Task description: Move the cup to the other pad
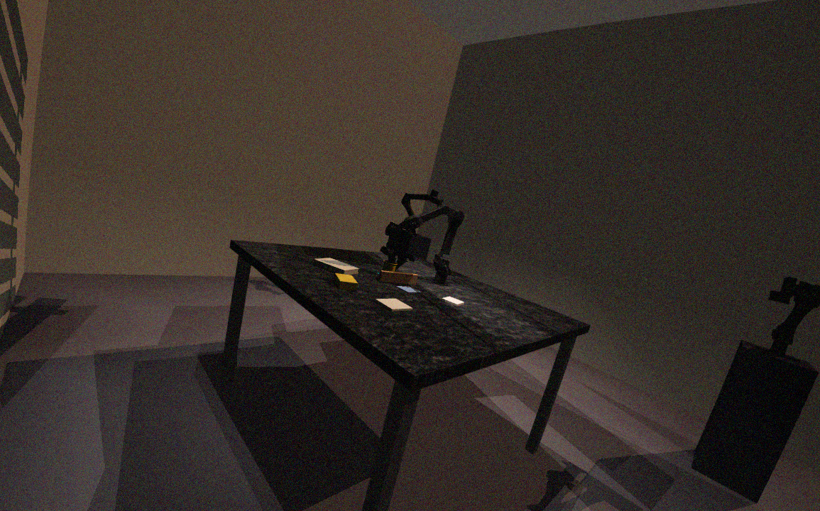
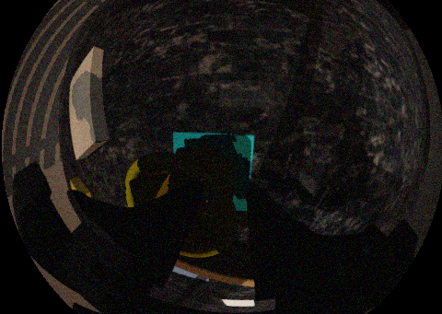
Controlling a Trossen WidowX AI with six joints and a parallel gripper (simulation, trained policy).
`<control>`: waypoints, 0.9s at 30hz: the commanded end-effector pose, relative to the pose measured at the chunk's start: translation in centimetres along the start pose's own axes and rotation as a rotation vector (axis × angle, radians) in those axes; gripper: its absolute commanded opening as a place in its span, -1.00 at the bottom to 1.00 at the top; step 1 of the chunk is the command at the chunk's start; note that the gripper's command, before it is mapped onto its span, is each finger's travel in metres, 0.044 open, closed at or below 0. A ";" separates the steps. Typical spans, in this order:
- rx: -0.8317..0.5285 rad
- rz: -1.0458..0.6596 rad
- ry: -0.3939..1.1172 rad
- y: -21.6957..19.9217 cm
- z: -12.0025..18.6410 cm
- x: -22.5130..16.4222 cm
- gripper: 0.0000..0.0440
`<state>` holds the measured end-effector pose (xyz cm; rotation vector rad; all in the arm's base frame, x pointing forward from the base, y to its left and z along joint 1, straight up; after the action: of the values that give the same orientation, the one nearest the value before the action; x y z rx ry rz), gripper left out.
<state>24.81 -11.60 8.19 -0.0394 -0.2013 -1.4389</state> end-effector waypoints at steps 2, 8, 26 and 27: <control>0.037 -0.014 0.000 -0.2 0.7 0.0 -0.20; 0.068 -0.028 0.000 -0.6 1.6 0.0 -0.14; 0.165 -0.105 -0.028 -1.6 5.6 0.8 0.25; 0.172 -0.110 -0.032 -1.7 6.0 0.9 0.31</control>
<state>22.66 -11.71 12.94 0.0749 -0.3267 -1.5170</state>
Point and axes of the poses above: the point midway between the two fingers, 35 mm back from their tips, its own z axis back along the fingers, its own y axis across the jaws, x = y × z, the point moved 1 cm from there along z, back along the fingers, and after that the axes turned 15 degrees about z, right-handed, at the moved point
